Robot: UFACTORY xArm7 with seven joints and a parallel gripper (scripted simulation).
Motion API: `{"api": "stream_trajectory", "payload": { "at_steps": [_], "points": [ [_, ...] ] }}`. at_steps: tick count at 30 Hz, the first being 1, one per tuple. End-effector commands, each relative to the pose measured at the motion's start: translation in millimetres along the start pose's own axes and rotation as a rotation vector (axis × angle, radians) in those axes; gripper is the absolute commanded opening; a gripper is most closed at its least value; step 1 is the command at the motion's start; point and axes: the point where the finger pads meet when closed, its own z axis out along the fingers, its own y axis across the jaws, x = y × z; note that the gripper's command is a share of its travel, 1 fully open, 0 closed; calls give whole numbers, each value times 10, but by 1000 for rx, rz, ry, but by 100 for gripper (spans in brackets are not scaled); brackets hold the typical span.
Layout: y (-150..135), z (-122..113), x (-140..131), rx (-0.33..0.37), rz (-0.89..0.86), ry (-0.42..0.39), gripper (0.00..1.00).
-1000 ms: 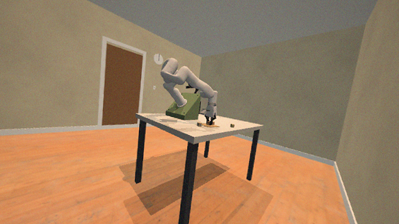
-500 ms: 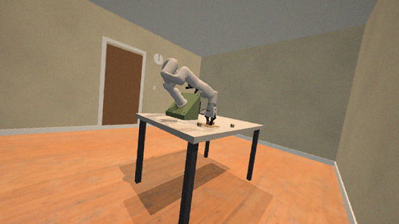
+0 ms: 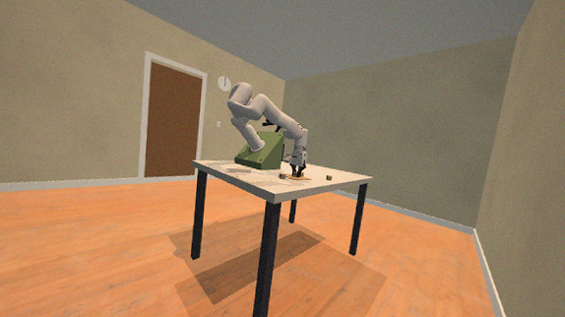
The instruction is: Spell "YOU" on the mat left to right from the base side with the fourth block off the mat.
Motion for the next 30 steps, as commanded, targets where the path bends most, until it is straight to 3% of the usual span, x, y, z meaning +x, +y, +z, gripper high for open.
{"api": "stream_trajectory", "payload": {
  "at_steps": [1,14,24,30],
  "points": [
    [-13,-20,-11,4,0,-2,27],
    [-13,-20,-11,4,0,-2,27],
    [-13,-20,-11,4,0,-2,43],
    [-13,-20,-11,4,0,-2,47]
  ]
}}
